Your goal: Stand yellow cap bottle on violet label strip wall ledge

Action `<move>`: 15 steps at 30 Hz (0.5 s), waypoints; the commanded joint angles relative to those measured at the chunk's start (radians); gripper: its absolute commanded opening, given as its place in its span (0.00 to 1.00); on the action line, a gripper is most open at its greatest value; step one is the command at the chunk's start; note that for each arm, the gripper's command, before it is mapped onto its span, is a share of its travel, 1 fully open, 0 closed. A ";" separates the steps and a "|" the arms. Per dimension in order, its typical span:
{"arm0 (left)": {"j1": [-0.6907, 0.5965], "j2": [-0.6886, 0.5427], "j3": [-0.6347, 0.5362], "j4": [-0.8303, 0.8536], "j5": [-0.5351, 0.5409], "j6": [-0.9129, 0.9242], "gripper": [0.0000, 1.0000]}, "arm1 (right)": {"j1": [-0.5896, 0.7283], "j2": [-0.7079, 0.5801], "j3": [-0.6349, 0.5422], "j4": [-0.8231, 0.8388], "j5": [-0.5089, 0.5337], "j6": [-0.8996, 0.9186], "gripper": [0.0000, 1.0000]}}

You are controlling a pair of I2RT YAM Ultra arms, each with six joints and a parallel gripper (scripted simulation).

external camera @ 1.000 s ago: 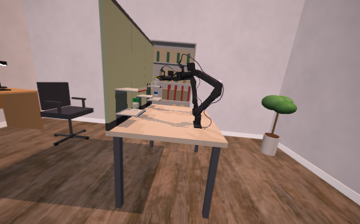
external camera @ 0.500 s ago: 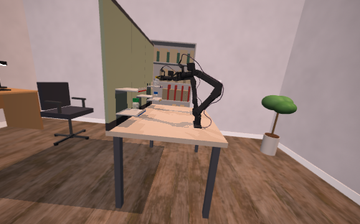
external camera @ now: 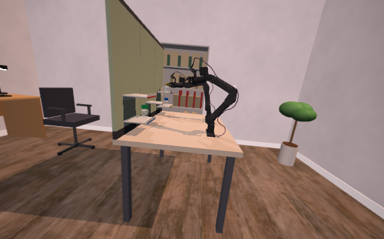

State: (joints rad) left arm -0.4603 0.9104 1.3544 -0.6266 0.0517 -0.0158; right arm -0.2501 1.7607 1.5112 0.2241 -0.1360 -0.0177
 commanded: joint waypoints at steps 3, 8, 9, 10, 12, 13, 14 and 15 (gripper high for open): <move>0.007 -0.015 0.003 0.033 0.002 0.000 0.89 | 0.016 -0.021 -0.046 0.089 0.006 0.006 0.50; 0.007 -0.015 0.003 0.033 0.002 0.000 0.89 | 0.016 -0.022 -0.039 0.093 0.005 0.004 0.50; 0.007 -0.015 0.003 0.033 0.002 0.000 0.89 | 0.016 -0.022 -0.039 0.093 0.005 0.004 0.50; 0.007 -0.015 0.003 0.033 0.002 0.000 0.89 | 0.016 -0.022 -0.039 0.093 0.005 0.004 0.50; 0.007 -0.015 0.003 0.033 0.002 0.000 0.89 | 0.010 -0.022 -0.039 0.093 0.002 0.002 0.70; 0.007 -0.015 0.003 0.033 0.002 0.000 0.89 | 0.010 -0.022 -0.039 0.093 0.002 0.002 0.70; 0.007 -0.015 0.003 0.033 0.002 0.000 0.89 | 0.010 -0.022 -0.039 0.093 0.002 0.002 0.70; 0.007 -0.015 0.003 0.033 0.002 0.000 0.89 | 0.016 -0.033 -0.052 0.107 0.006 0.004 0.70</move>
State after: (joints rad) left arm -0.4603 0.9104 1.3544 -0.6266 0.0517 -0.0158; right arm -0.2501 1.7599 1.4681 0.2874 -0.1349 -0.0170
